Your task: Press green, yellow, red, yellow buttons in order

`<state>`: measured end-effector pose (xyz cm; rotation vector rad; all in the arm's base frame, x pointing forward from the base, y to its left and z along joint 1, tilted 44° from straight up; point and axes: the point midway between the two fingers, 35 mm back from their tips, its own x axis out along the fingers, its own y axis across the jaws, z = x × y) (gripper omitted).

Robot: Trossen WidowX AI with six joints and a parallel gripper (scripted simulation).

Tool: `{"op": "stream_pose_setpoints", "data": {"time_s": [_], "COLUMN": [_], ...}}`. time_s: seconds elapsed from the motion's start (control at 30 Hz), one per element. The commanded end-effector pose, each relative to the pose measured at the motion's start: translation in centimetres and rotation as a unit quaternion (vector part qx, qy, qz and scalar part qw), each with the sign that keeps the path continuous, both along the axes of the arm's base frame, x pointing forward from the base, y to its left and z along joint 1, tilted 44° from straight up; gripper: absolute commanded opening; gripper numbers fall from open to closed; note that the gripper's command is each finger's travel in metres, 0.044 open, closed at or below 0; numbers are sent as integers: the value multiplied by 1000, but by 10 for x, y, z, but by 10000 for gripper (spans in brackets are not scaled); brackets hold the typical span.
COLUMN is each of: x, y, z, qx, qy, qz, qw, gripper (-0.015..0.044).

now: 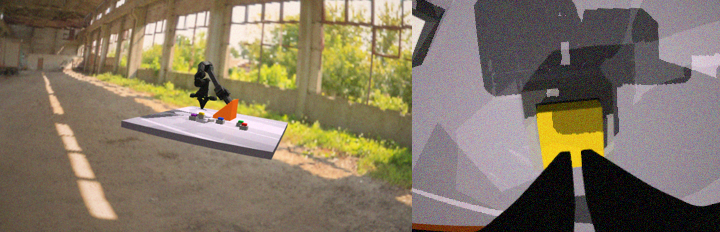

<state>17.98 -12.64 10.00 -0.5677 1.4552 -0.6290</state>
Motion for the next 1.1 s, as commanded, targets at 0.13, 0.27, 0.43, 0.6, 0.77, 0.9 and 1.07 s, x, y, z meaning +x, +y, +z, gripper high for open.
{"op": "stream_pose_setpoints", "data": {"time_s": [0.13,0.27,0.43,0.6,0.77,0.9,1.07], "x": [-2,-2,-3,-3,-3,-3,-3], "y": [-10,-14,-20,-23,-23,-23,-23], "z": [-11,-16,-21,-24,-24,-24,-24], "qx": [-2,-3,-3,-4,-4,-4,-4], "qy": [6,6,6,6,6,6,6], "qz": [2,2,2,2,2,2,2], "qw": [1000,1000,1000,1000,1000,1000,1000], "gripper": [20,20,20,20,20,20,20]}}
